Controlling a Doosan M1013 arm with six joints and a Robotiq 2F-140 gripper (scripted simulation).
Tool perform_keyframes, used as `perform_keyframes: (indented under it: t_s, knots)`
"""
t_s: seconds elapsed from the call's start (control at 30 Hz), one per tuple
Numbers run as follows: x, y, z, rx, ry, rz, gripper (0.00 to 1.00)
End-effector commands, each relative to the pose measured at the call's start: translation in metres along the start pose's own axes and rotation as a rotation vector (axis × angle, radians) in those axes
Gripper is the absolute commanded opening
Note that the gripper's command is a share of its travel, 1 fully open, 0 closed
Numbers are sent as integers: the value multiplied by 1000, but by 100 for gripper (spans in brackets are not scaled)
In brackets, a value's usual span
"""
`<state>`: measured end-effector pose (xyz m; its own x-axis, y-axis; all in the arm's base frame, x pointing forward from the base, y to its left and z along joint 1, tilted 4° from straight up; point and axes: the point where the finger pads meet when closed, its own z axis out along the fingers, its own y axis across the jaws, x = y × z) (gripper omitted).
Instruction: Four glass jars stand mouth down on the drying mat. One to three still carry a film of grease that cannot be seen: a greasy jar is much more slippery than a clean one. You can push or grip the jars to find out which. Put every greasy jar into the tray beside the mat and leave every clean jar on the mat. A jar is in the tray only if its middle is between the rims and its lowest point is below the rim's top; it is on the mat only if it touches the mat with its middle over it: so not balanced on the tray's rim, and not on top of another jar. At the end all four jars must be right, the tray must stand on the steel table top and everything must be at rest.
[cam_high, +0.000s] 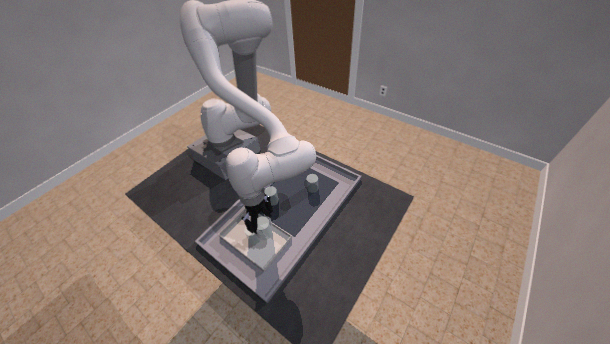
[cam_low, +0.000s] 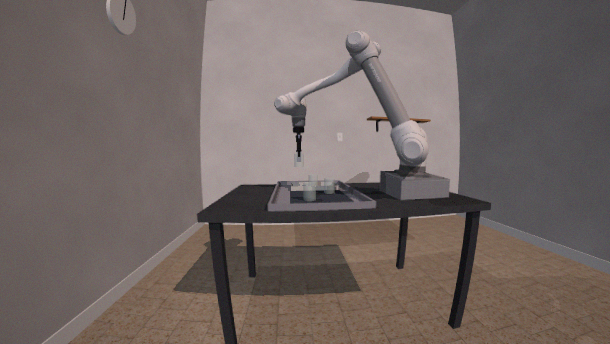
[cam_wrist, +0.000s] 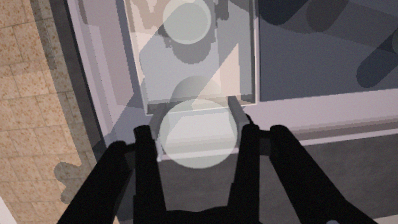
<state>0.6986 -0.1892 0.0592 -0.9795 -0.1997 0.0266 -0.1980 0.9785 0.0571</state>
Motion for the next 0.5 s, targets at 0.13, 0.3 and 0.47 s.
perform_keyframes:
  t_s: [0.13, 0.3, 0.47]
  knots:
    - [0, 0, 13, 0, 0, 0, 0]
    - [0, 0, 26, 0, 0, 0, 0]
    - [0, 0, 40, 0, 0, 0, 0]
